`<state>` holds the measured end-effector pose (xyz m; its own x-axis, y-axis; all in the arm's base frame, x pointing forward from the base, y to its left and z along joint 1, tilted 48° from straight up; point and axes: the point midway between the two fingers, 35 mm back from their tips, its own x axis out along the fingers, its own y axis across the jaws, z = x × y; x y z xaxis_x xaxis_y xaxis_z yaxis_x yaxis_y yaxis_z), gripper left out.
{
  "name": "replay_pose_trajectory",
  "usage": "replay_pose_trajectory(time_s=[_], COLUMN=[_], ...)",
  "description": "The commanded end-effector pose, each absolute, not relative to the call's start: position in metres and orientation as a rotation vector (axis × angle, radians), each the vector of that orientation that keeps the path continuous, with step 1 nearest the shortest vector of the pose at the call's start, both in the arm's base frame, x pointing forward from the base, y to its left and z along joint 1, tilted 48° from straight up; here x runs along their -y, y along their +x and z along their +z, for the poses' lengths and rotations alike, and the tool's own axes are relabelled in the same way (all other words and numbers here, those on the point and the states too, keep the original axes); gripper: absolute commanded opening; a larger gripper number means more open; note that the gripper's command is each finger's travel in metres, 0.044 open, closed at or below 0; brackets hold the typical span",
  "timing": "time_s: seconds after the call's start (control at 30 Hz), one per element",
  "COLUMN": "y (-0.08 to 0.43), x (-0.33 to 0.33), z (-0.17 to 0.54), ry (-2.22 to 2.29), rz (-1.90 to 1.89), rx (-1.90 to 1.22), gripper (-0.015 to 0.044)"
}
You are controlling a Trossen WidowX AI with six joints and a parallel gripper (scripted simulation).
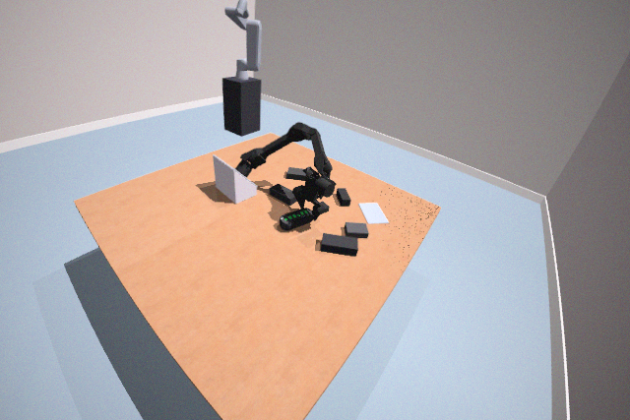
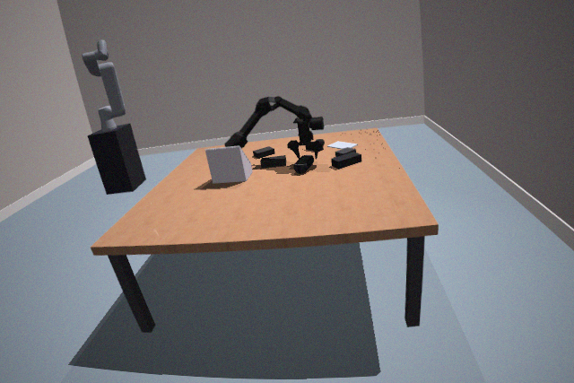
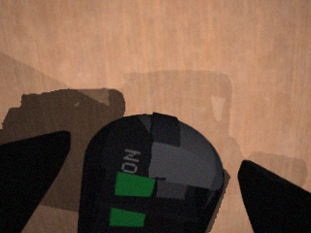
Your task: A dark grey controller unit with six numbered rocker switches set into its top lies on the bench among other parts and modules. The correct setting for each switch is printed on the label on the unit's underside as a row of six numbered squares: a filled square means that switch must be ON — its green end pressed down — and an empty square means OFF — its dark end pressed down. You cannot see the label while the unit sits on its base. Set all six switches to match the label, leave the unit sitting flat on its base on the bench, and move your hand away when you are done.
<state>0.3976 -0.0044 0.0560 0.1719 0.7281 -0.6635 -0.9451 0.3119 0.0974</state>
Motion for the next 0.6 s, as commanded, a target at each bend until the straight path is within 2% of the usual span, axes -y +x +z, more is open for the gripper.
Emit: replay_pose_trajectory(time_s=[0.0, 0.13, 0.57], y=[0.394, 0.374, 0.373], x=[0.016, 0.068, 0.070], z=[0.053, 0.039, 0.038], ry=[-0.378, -0.378, -0.377], rz=[1.227, 1.228, 1.228], rx=[-0.694, -0.695, -0.694], gripper=[0.0440, 0.0440, 0.0440])
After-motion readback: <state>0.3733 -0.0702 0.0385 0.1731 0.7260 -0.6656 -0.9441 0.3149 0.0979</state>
